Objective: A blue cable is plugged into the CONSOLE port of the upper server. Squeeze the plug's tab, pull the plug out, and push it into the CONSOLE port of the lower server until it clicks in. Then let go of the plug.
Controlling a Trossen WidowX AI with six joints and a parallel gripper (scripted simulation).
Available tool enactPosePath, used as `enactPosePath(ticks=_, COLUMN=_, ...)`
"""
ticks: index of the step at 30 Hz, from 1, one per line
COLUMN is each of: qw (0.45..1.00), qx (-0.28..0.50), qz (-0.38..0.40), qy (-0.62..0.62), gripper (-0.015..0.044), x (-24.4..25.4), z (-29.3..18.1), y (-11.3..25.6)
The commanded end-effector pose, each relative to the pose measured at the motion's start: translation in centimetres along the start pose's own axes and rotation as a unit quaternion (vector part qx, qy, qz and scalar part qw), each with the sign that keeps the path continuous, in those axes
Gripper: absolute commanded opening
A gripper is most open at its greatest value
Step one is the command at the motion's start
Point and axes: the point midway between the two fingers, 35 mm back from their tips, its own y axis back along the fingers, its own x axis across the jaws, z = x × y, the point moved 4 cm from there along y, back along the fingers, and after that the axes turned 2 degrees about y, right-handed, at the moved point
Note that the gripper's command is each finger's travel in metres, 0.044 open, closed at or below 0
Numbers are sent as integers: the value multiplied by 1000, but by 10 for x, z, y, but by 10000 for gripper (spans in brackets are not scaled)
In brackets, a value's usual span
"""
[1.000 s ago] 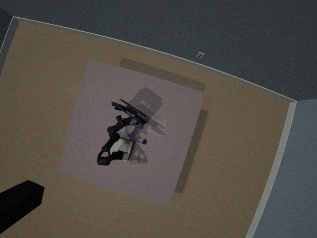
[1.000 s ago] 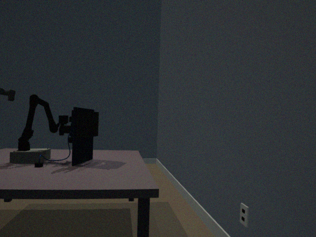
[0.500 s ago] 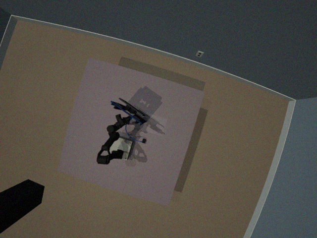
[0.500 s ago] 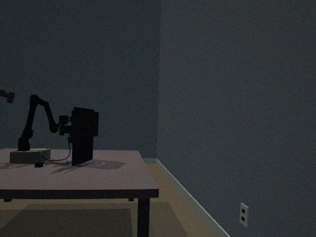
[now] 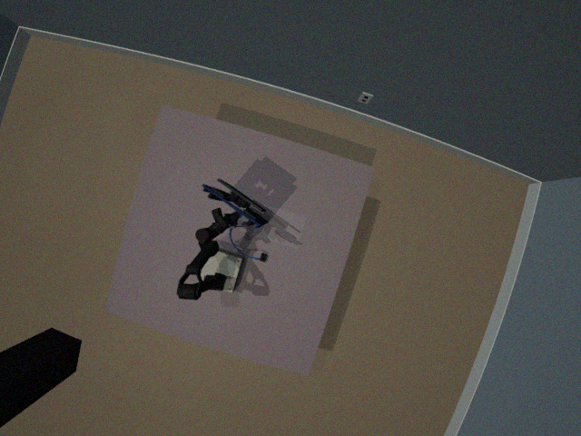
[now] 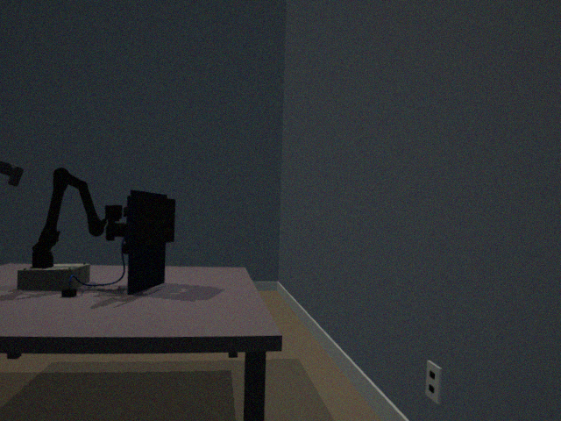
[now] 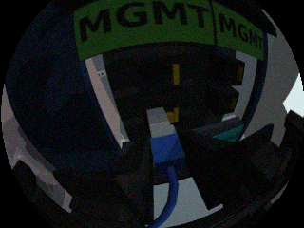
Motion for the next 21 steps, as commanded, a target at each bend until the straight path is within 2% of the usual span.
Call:
enactPosePath(ticks=1, qw=1000, qx=-2, qz=-3, qy=-1, gripper=0, x=-2, z=1, y=-1)
enactPosePath(ticks=21, qw=1000, qx=-1, qz=-4, qy=-2, gripper=0, x=-2, z=2, y=-4)
